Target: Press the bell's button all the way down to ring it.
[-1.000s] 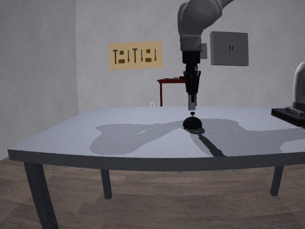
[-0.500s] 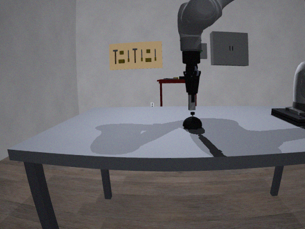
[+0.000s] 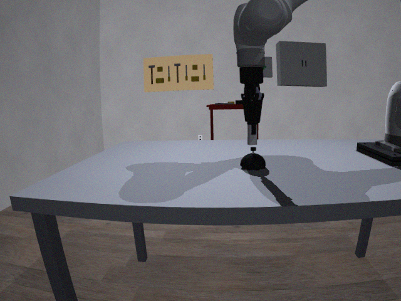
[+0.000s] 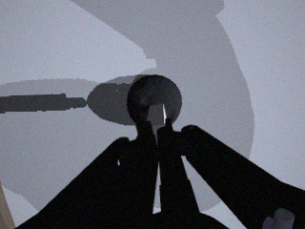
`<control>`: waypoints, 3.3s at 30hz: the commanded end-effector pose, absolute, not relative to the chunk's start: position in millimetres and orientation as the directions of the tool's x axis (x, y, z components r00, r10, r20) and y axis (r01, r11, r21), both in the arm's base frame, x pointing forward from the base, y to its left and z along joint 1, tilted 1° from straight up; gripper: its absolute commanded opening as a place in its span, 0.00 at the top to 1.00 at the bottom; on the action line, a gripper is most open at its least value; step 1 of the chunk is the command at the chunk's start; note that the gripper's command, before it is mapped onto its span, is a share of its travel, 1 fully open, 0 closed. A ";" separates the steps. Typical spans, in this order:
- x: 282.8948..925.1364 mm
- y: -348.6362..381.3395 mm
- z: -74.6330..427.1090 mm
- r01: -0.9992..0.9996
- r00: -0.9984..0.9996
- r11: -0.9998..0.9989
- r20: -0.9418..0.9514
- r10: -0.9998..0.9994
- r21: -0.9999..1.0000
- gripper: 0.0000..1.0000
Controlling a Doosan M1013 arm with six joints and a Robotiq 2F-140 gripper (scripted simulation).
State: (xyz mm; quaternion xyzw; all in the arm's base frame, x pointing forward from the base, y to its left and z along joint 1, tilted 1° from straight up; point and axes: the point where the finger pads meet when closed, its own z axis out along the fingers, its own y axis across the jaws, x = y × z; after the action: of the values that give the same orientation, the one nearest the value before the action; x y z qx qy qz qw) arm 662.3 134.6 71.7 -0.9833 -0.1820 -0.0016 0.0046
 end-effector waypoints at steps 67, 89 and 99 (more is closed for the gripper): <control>662.3 134.8 58.4 0.358 0.934 -0.934 0.005 0.358 -0.009 1.00; 662.3 134.8 58.4 0.358 0.934 -0.934 0.005 0.358 -0.009 1.00; 662.3 134.8 58.4 0.358 0.934 -0.934 0.005 0.358 -0.009 1.00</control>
State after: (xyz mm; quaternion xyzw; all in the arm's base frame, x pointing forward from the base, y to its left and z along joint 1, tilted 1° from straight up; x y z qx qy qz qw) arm 662.6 134.8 58.9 -0.9833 -0.1820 -0.0019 0.0046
